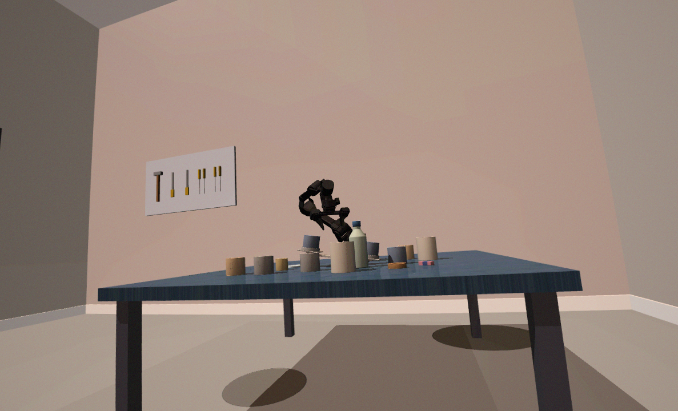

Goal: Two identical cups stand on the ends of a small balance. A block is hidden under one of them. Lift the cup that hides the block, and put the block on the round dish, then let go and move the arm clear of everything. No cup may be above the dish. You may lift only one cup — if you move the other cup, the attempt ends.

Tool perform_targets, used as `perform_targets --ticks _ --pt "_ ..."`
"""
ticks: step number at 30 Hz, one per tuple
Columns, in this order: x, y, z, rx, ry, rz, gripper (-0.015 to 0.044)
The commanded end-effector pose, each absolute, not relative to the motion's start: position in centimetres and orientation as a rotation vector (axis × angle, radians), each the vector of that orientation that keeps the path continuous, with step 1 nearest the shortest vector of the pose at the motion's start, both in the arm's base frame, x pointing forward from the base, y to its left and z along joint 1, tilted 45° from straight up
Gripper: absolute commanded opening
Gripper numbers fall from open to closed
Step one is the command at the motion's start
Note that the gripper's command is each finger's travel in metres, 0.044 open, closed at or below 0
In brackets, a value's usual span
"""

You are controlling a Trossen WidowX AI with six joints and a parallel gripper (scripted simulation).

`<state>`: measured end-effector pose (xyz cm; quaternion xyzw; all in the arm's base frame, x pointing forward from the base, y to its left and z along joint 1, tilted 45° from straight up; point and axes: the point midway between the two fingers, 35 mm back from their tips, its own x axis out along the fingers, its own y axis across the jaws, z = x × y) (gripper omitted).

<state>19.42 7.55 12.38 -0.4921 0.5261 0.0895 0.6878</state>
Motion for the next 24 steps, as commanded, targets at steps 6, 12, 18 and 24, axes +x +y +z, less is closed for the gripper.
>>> perform_targets --ticks 6,12,18,24 --pt "18.7 10.1 12.6 -1.029 1.031 0.017 0.044" --pt "18.0 12.2 12.9 -0.955 0.888 -0.064 0.044" --pt "17.1 14.4 13.2 -0.857 0.724 -0.102 0.044" --pt "16.5 15.4 13.4 -0.809 0.654 -0.104 0.044"
